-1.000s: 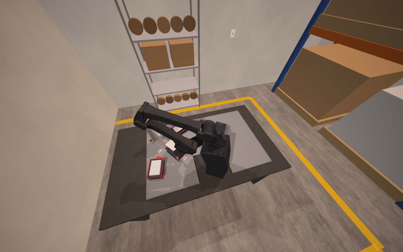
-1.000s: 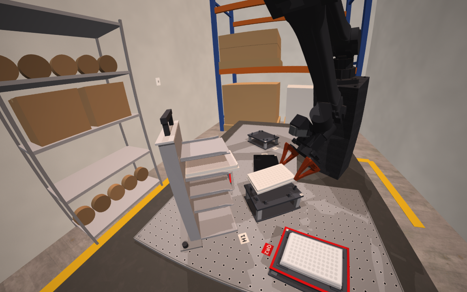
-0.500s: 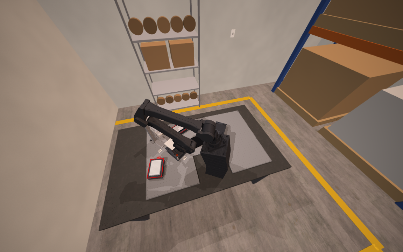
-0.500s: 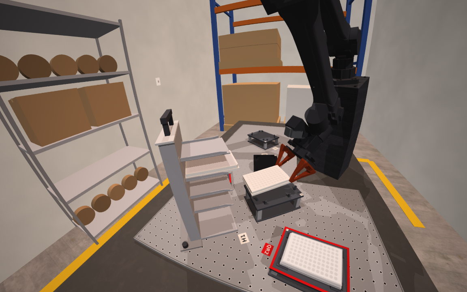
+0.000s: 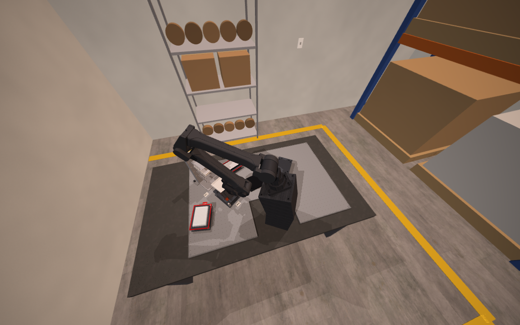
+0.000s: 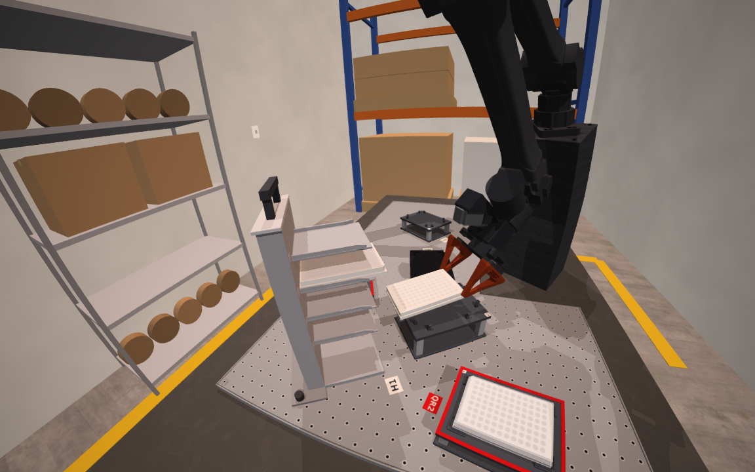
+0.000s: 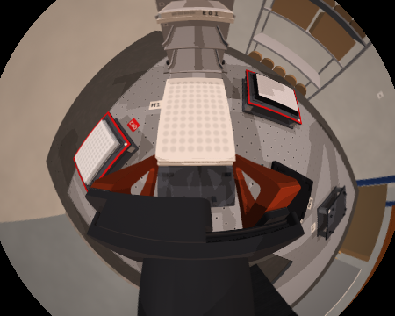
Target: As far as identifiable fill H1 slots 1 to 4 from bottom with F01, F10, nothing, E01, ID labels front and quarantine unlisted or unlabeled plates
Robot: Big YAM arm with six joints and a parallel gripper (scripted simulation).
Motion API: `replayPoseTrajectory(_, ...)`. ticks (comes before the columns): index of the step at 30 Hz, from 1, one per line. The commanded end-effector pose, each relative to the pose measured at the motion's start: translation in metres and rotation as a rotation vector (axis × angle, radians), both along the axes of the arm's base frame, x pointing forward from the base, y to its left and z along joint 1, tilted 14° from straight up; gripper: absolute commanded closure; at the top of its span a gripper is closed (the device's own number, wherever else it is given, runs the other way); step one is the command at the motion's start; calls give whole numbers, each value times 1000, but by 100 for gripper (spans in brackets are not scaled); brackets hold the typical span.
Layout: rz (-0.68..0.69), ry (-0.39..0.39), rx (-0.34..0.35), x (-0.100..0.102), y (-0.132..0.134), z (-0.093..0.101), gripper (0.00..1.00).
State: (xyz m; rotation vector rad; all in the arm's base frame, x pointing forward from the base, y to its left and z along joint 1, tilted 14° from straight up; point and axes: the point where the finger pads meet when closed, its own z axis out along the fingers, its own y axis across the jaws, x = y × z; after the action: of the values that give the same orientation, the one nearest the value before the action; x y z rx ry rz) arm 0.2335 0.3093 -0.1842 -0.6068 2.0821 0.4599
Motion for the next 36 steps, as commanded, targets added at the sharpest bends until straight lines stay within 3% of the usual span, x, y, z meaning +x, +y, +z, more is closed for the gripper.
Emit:
replayPoseTrajectory(1, -6, -17, 3, 8, 1, 9, 14)
replayPoseTrajectory(36, -7, -20, 6, 34, 19, 16, 14)
